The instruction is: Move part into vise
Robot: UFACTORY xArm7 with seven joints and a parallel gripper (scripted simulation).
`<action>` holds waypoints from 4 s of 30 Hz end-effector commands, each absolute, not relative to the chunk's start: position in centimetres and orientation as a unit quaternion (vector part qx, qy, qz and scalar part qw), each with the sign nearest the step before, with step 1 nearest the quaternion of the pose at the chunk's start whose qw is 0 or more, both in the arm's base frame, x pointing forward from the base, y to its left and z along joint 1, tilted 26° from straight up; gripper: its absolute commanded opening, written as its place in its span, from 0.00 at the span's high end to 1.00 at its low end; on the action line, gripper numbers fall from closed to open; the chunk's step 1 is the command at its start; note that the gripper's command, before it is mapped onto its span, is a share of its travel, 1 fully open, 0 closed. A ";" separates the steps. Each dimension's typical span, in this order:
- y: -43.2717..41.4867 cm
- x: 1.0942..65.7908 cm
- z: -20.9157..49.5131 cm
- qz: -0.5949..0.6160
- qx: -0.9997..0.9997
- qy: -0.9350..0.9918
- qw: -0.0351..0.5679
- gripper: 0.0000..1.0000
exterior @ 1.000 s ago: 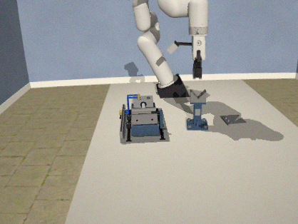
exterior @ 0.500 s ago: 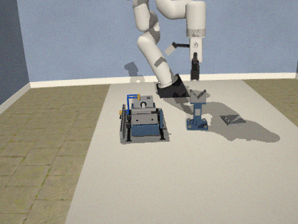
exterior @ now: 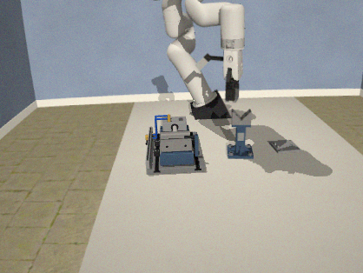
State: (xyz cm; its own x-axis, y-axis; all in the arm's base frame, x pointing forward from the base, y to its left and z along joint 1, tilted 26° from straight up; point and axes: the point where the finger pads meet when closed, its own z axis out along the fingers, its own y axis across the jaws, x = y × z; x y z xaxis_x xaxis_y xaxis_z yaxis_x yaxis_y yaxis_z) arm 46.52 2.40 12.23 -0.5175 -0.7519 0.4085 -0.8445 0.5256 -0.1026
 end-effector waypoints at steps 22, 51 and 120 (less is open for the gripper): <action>-3.6 47.5 14.5 0.153 0.282 -0.939 0.124 1.00; -11.8 47.7 19.7 0.191 0.048 -0.979 0.062 1.00; -16.6 47.1 23.1 0.223 -0.087 -0.971 0.023 1.00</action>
State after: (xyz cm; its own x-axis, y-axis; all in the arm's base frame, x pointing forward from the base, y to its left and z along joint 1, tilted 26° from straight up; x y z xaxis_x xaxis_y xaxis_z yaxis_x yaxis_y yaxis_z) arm 46.99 -16.67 23.12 -0.9835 0.1805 0.0081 0.1590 0.8857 -0.4362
